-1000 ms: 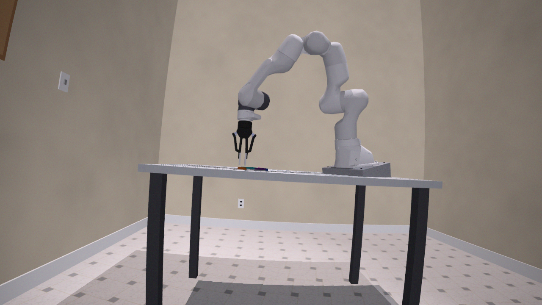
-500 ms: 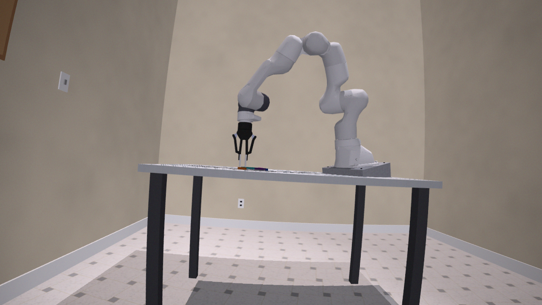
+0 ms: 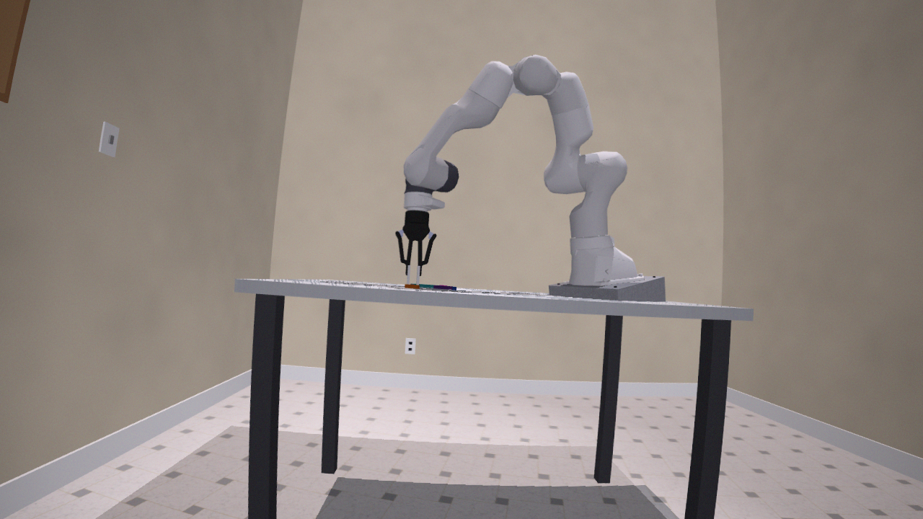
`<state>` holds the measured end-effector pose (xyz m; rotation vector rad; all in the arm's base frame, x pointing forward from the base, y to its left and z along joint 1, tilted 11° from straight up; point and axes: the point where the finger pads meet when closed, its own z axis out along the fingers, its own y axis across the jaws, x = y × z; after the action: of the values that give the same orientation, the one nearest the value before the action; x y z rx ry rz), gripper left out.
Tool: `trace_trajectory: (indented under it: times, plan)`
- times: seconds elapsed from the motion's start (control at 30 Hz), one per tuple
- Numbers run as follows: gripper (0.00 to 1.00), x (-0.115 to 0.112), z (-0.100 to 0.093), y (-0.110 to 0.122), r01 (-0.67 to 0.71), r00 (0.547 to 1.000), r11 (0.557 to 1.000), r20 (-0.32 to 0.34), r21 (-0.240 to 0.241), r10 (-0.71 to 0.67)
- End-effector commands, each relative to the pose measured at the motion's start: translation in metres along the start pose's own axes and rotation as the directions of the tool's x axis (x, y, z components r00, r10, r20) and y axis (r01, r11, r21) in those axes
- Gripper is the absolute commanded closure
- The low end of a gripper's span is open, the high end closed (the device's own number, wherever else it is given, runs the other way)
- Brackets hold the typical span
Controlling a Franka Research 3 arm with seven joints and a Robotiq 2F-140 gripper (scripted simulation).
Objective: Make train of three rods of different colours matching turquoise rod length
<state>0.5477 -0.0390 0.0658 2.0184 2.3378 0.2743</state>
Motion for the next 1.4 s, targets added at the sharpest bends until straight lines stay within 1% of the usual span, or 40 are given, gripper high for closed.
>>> trace_trajectory:
  times: [0.0, 1.1, 1.13, 1.37]
  plan:
    - [0.85, -0.0012, 0.0, 0.0016, 0.011, 1.0, 1.0, 0.003, -0.004, -0.011]
    - [0.85, -0.0012, 0.0, 0.0016, 0.011, 1.0, 1.0, 0.003, -0.004, -0.011]
    - [0.97, -0.0012, 0.0, 0.0016, 0.011, 1.0, 1.0, 0.003, -0.004, -0.011]
    - [0.97, -0.0012, 0.0, 0.0016, 0.011, 1.0, 1.0, 0.003, -0.004, -0.011]
